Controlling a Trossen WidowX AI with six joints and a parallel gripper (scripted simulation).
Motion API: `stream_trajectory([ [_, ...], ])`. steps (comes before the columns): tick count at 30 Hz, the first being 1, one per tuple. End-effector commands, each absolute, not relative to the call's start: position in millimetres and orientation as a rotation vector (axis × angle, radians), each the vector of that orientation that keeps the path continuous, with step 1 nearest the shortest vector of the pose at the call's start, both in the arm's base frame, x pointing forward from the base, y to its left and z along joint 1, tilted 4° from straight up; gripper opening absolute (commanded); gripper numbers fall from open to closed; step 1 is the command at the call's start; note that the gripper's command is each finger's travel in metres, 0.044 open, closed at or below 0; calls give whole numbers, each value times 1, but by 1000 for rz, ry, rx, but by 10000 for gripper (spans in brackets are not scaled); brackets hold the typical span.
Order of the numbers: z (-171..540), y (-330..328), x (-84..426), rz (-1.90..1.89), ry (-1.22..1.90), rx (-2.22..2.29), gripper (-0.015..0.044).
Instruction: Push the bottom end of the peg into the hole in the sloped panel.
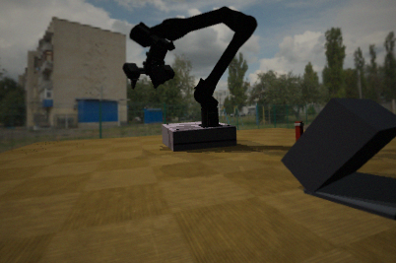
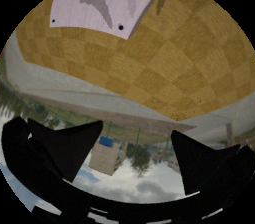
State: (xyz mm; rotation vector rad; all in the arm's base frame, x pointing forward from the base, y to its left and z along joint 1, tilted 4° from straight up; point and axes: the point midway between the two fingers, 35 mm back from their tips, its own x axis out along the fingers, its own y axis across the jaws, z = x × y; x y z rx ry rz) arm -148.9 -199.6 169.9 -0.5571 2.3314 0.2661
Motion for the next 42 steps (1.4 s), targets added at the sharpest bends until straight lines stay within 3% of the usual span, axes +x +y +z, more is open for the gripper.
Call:
stream_trajectory([
  [1, 168, -208, -139, 233, 2303, -586, 440],
  [42, 155, -260, -4, -36, 1964, -776, 440],
])
